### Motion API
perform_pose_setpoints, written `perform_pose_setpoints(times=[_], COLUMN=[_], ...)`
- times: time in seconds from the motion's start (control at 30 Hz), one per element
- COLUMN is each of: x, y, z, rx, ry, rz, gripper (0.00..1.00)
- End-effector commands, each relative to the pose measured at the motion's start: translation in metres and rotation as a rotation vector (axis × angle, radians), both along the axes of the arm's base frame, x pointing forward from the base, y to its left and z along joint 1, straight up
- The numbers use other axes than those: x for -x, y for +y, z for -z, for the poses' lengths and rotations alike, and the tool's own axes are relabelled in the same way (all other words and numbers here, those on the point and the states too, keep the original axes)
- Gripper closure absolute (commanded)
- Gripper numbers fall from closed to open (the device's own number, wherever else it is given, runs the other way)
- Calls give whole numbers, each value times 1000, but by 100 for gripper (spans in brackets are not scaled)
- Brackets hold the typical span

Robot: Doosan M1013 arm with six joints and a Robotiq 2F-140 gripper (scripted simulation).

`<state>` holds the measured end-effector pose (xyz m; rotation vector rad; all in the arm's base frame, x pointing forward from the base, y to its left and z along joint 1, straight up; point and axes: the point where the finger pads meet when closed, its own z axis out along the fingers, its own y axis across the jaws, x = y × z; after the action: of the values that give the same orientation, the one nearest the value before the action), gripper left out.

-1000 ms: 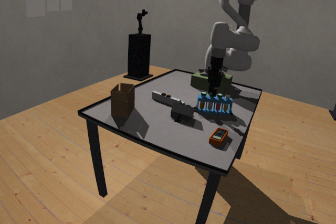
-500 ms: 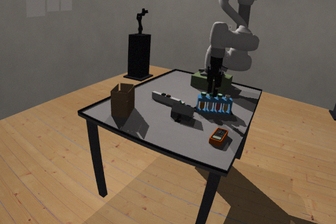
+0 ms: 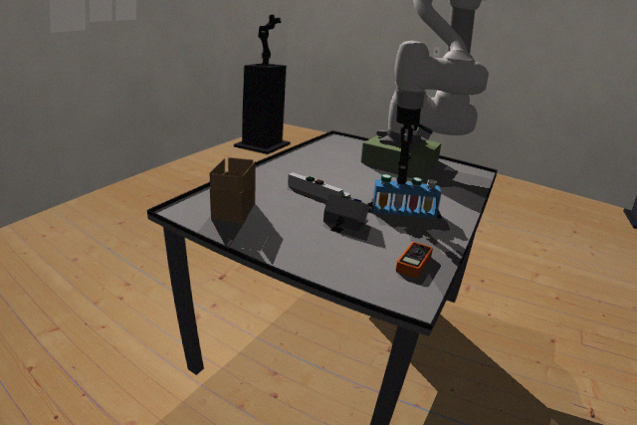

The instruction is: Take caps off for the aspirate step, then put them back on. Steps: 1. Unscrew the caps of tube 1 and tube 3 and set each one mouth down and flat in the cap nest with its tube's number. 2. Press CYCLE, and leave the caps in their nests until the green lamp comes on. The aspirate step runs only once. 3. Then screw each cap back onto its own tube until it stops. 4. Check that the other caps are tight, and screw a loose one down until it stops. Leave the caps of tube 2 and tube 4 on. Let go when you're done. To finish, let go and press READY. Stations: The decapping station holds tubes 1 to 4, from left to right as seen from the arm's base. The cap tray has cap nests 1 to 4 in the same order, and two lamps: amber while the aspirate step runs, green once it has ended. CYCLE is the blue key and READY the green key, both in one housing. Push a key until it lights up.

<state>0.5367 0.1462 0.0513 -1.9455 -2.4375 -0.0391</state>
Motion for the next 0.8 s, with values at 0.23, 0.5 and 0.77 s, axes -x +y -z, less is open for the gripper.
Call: perform_pose_setpoints(times=[0.23,0.5,0.77], x=[0,0,0], y=[0,0,0], z=[-1,-1,-1], rx=[32,32,32], ry=[3,3,3], rz=[361,361,361], gripper=[59,70,70])
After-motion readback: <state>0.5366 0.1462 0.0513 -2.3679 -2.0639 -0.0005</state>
